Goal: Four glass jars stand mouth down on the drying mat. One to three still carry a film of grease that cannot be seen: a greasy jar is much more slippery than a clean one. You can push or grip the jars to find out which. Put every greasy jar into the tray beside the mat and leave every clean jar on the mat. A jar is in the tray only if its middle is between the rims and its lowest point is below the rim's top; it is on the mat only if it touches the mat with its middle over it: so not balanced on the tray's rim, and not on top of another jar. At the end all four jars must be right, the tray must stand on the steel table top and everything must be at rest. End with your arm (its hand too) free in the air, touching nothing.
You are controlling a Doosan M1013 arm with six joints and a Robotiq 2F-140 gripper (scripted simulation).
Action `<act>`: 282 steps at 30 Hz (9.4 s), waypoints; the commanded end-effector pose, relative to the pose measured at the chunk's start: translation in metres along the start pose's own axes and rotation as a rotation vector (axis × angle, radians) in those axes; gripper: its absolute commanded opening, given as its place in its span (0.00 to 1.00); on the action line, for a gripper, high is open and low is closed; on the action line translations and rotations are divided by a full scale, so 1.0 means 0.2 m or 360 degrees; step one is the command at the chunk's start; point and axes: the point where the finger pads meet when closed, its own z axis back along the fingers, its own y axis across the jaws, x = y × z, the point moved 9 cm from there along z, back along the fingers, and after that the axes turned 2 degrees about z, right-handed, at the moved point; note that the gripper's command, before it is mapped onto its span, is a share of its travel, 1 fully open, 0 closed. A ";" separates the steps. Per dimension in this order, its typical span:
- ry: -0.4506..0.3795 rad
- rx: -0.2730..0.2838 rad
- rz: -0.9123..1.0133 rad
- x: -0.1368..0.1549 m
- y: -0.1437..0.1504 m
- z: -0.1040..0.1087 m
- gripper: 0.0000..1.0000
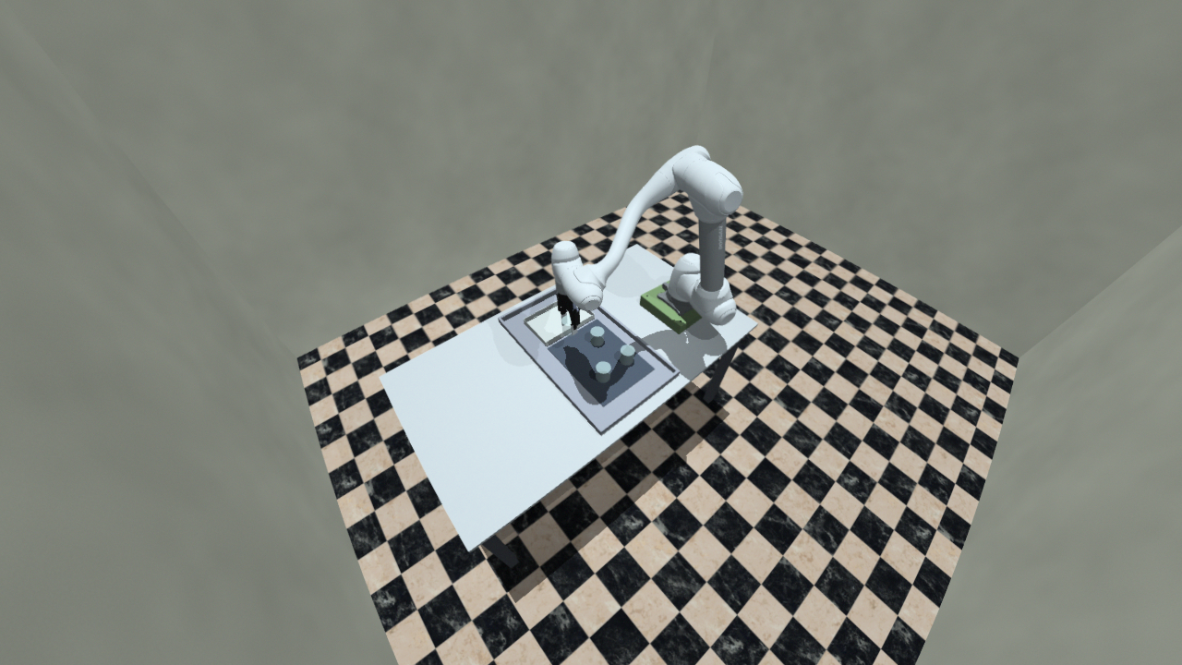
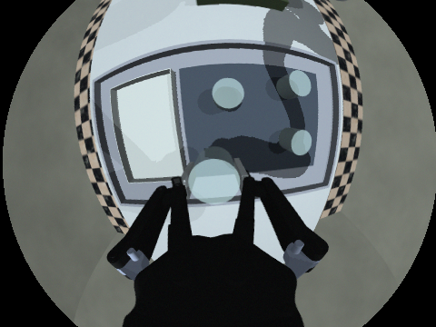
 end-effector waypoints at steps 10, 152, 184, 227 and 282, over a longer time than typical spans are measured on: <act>0.0000 0.0000 0.0000 -0.07 -0.16 0.00 0.00; 0.0000 0.0000 0.0000 -0.39 -0.94 -0.62 1.00; 0.0000 0.0000 0.0000 -0.39 -0.94 -0.39 1.00; 0.0000 0.0000 0.0000 -0.46 -0.58 -0.06 1.00; 0.0000 0.0000 0.0000 -0.77 1.09 -0.18 1.00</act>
